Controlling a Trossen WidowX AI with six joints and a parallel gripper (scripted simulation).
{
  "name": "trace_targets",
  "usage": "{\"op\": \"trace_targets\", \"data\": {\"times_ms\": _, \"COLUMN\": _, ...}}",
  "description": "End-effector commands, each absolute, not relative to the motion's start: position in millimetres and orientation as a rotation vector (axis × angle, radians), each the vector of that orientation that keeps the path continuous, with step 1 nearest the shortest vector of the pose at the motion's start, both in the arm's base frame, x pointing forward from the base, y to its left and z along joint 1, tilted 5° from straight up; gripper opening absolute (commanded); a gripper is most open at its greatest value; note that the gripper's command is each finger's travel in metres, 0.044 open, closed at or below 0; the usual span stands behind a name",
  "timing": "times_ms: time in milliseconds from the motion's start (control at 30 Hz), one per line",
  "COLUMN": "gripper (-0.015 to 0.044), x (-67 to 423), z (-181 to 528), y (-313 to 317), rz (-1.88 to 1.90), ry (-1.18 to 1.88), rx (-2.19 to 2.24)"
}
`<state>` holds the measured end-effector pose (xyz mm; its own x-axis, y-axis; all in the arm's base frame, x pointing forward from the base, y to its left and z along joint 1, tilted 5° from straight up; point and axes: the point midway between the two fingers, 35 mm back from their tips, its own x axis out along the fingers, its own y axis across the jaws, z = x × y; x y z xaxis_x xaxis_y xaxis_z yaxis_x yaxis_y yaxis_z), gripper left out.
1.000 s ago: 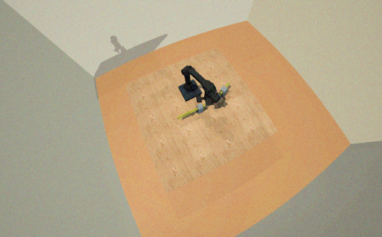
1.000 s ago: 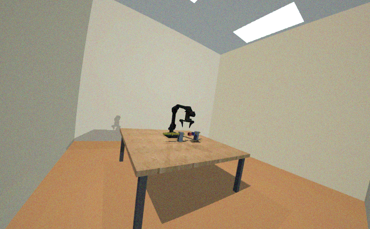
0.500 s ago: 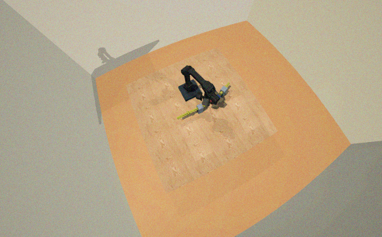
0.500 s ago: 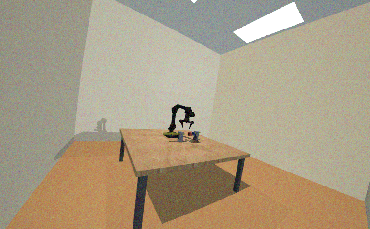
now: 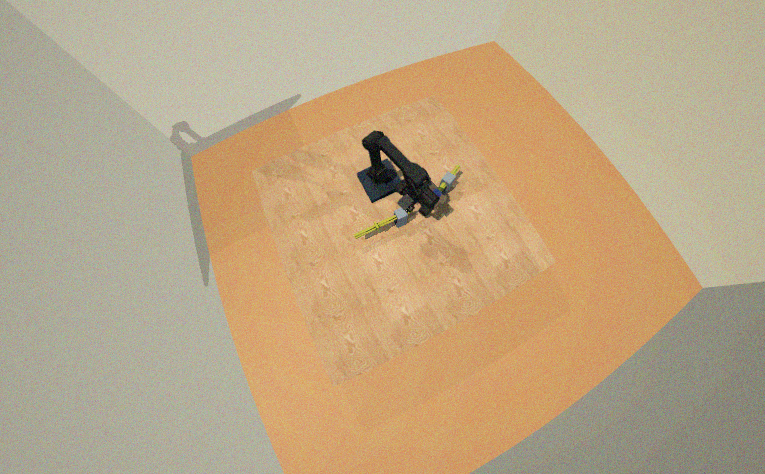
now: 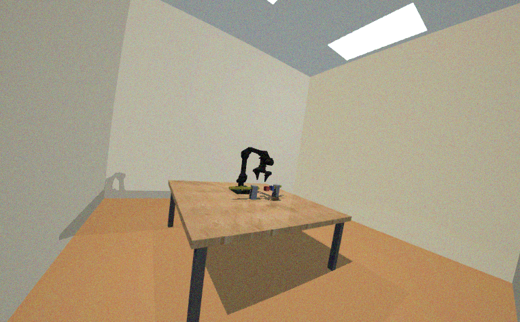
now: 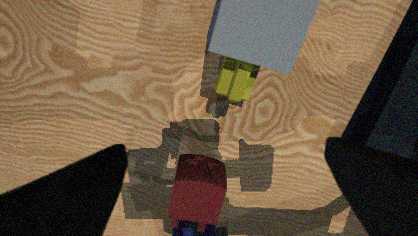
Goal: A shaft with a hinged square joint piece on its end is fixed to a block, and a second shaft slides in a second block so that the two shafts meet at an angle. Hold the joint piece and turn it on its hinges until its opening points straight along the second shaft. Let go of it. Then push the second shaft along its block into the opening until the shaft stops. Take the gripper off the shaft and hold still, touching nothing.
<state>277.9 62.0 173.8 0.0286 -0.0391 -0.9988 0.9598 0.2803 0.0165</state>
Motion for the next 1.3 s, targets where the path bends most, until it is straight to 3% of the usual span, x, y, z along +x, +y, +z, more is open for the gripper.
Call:
{"op": "trace_targets", "data": {"times_ms": 0, "gripper": 0.0440, "x": 277, "z": 171, "y": 62, "rz": -1.077, "ry": 1.245, "rx": 1.063}}
{"op": "trace_targets", "data": {"times_ms": 333, "gripper": 0.0440, "x": 278, "z": 167, "y": 61, "rz": -1.175, "ry": 1.186, "rx": 1.171}}
{"op": "trace_targets", "data": {"times_ms": 1033, "gripper": 0.0440, "x": 280, "z": 89, "y": 55, "rz": -1.175, "ry": 1.186, "rx": 1.170}}
{"op": "trace_targets", "data": {"times_ms": 1267, "gripper": 0.0440, "x": 280, "z": 88, "y": 79, "rz": -1.174, "ry": 1.188, "rx": 1.172}}
